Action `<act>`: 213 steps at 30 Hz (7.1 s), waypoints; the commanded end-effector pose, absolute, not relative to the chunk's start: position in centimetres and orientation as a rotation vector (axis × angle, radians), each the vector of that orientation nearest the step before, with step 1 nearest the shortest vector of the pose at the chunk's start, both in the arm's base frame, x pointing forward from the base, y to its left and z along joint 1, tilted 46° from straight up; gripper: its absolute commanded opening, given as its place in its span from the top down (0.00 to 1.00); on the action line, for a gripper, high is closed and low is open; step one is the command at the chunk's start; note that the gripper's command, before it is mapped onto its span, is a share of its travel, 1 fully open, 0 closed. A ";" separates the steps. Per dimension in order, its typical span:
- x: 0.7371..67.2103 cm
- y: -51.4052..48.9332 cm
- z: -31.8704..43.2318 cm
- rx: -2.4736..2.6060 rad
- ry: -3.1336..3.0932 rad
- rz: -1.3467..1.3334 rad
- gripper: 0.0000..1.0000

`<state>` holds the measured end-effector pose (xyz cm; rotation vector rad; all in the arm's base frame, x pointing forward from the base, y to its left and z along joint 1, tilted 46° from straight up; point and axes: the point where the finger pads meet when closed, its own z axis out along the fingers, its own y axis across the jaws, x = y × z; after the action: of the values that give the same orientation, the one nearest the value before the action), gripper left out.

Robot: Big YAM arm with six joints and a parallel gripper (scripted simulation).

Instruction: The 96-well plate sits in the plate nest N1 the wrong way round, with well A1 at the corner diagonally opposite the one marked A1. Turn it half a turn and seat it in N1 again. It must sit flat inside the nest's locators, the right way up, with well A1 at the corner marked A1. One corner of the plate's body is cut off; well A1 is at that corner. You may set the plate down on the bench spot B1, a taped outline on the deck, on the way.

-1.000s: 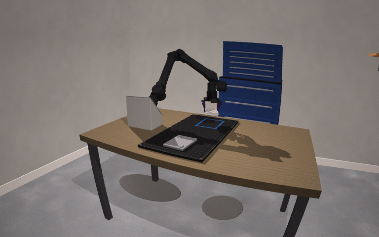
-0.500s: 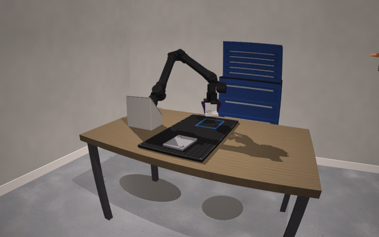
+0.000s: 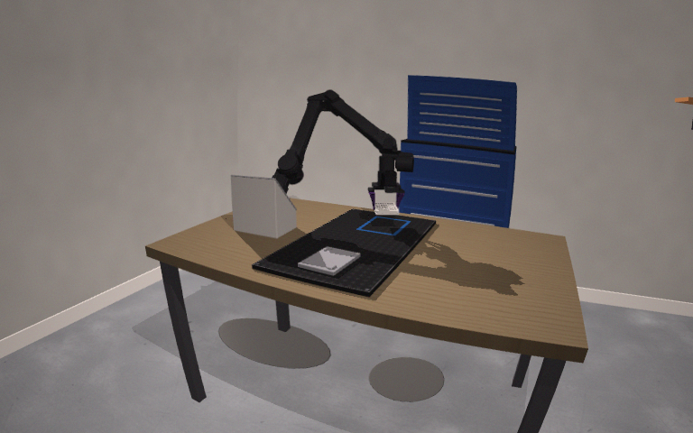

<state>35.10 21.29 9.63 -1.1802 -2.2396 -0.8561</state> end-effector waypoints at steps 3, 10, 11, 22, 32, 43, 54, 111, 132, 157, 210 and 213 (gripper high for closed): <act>35.1 21.8 9.1 -1.190 -2.236 -0.844 1.00; 35.0 22.0 8.8 -1.190 -2.236 -0.844 1.00; 35.0 22.1 8.7 -1.190 -2.236 -0.844 1.00; 35.7 21.5 8.9 -1.221 -2.233 -0.871 1.00; 35.1 22.7 8.0 -1.200 -2.235 -0.851 1.00; 34.8 23.4 7.4 -1.190 -2.236 -0.844 1.00; 34.7 23.9 6.9 -1.191 -2.236 -0.843 1.00; 35.4 25.2 6.3 -1.193 -2.245 -0.878 0.00; 36.5 24.3 8.0 -1.196 -2.258 -0.912 0.00; 37.0 20.2 12.2 -1.194 -2.264 -0.915 0.00; 37.0 19.2 13.1 -1.188 -2.270 -0.915 0.00; 37.0 19.2 13.1 -1.188 -2.270 -0.915 0.00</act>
<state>35.20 19.73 10.81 -1.1927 -2.2304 -0.8400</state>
